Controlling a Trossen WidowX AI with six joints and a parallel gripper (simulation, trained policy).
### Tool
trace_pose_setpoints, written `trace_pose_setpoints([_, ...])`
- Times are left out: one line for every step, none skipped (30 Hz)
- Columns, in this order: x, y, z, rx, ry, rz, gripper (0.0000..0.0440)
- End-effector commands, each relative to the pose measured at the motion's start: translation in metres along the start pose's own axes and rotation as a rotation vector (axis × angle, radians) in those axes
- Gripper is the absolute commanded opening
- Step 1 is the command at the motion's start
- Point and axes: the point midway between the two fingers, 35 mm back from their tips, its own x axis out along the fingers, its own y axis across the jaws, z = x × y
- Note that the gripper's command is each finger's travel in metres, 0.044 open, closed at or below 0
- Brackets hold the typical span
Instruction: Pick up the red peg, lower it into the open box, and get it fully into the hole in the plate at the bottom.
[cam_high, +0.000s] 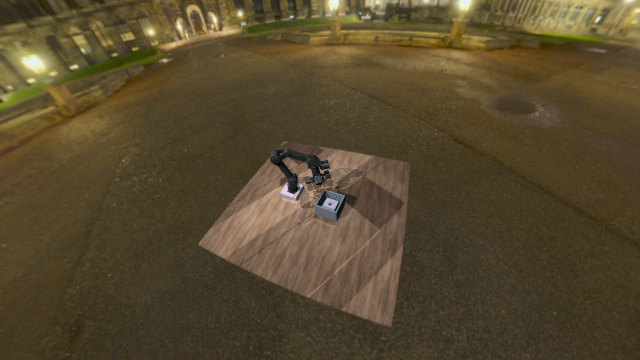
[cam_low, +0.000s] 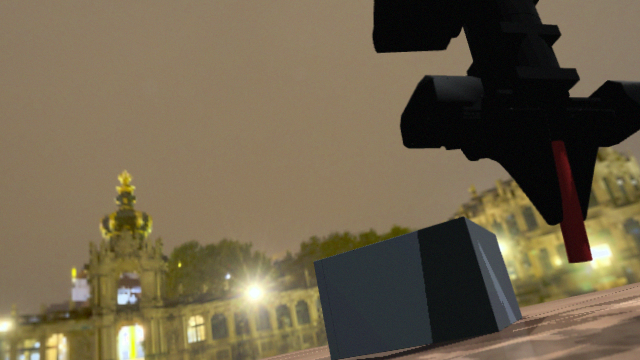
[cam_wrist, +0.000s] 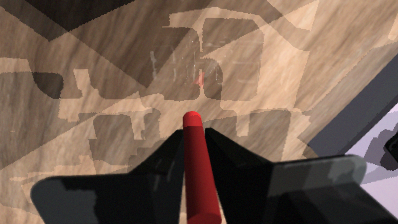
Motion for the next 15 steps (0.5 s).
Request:
trace_pose_setpoints([-0.018, 0.007, 0.009, -0.035, -0.039, 0.035, 0.0007])
trace_pose_setpoints([-0.022, 0.009, 0.012, -0.041, -0.047, 0.041, 0.0007])
trace_pose_setpoints([-0.026, 0.011, 0.014, -0.046, -0.056, 0.048, 0.0006])
trace_pose_setpoints([-0.03, 0.012, 0.017, -0.05, -0.064, 0.055, 0.0006])
trace_pose_setpoints([-0.034, 0.014, 0.019, -0.054, -0.073, 0.061, 0.0005])
trace_pose_setpoints([-0.038, 0.016, 0.022, -0.057, -0.082, 0.067, 0.0004])
trace_pose_setpoints([-0.043, 0.017, 0.025, -0.059, -0.09, 0.073, 0.0002])
trace_pose_setpoints([-0.047, 0.019, 0.028, -0.061, -0.098, 0.078, 0.0001])
trace_pose_setpoints([-0.051, 0.02, 0.031, -0.062, -0.106, 0.084, 0.0])
trace_pose_setpoints([-0.055, 0.022, 0.034, -0.063, -0.115, 0.089, 0.0])
trace_pose_setpoints([-0.059, 0.024, 0.037, -0.063, -0.123, 0.094, 0.0])
trace_pose_setpoints([-0.063, 0.025, 0.04, -0.063, -0.131, 0.099, 0.0])
trace_pose_setpoints([-0.066, 0.027, 0.044, -0.062, -0.14, 0.103, 0.0])
trace_pose_setpoints([-0.07, 0.028, 0.048, -0.059, -0.149, 0.107, 0.0])
trace_pose_setpoints([-0.072, 0.029, 0.052, -0.057, -0.157, 0.11, 0.0])
